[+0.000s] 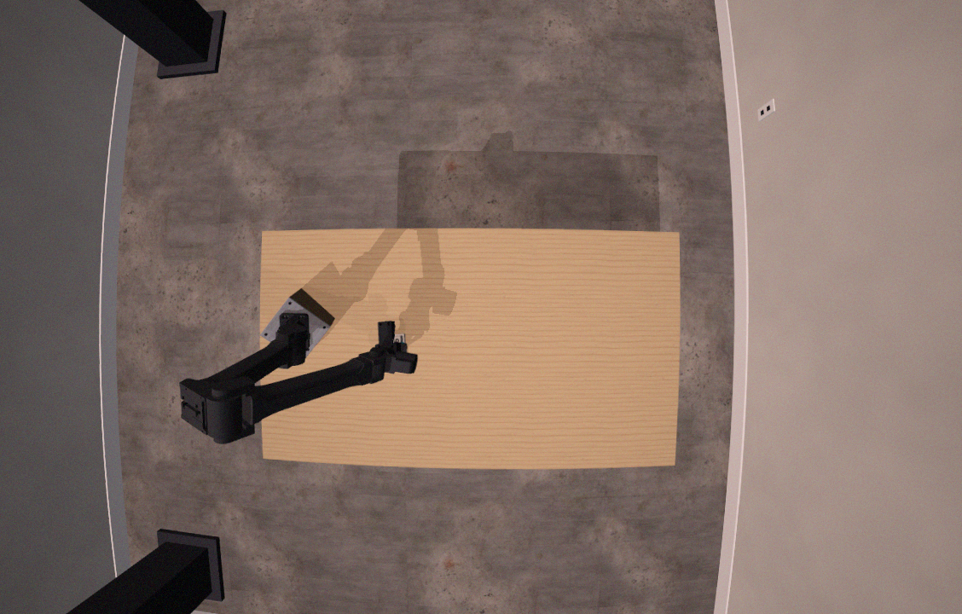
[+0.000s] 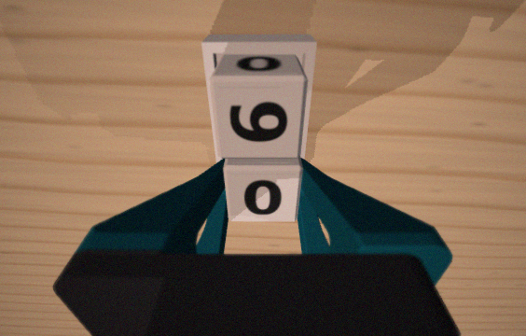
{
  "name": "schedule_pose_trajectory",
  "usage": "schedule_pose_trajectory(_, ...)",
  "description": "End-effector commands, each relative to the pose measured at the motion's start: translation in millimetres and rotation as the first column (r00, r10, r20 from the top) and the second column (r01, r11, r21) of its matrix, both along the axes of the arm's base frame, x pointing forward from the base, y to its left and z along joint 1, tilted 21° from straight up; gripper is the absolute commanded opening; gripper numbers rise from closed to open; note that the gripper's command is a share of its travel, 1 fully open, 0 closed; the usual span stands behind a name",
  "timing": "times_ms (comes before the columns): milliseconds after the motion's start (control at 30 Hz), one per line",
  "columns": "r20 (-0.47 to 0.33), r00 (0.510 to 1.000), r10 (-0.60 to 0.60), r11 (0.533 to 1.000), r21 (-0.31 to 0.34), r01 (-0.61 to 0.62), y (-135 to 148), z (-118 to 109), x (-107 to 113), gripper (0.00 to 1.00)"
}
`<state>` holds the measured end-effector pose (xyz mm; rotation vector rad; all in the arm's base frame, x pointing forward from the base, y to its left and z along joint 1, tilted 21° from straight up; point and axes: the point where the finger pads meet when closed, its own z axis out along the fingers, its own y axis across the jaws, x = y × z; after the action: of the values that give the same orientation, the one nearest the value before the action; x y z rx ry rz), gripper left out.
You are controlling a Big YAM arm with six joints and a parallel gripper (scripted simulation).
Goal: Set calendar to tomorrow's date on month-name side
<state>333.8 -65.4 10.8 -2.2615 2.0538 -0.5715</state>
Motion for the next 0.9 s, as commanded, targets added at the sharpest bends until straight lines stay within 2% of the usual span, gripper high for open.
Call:
schedule_pose_trajectory(0,0.011,1.000,0.012,1.000,-0.002,-0.012,-1,3,3,0.27)
schedule_pose_trajectory(100,0.013,1.000,0.013,1.000,-0.002,-0.013,0,6,3,0.27)
schedule_pose_trajectory(267,0.047,0.999,0.007,1.000,0.000,-0.007,6,31,13,0.27)
schedule_pose_trajectory(333,0.047,0.999,0.007,1.000,0.000,-0.007,6,31,13,0.27)
schedule_pose_trajectory(667,0.058,0.998,0.007,1.000,0.001,-0.007,22,102,-7,0.27)
schedule_pose_trajectory(767,0.060,0.998,0.007,1.000,0.002,-0.007,25,115,-11,0.27)
schedule_pose_trajectory(800,0.055,0.998,0.003,1.000,0.002,-0.003,24,116,-14,0.27)
schedule_pose_trajectory(833,-0.014,1.000,-0.006,1.000,0.003,0.006,22,91,-31,0.27)
schedule_pose_trajectory(867,-0.014,1.000,-0.006,1.000,0.003,0.006,22,91,-31,0.27)
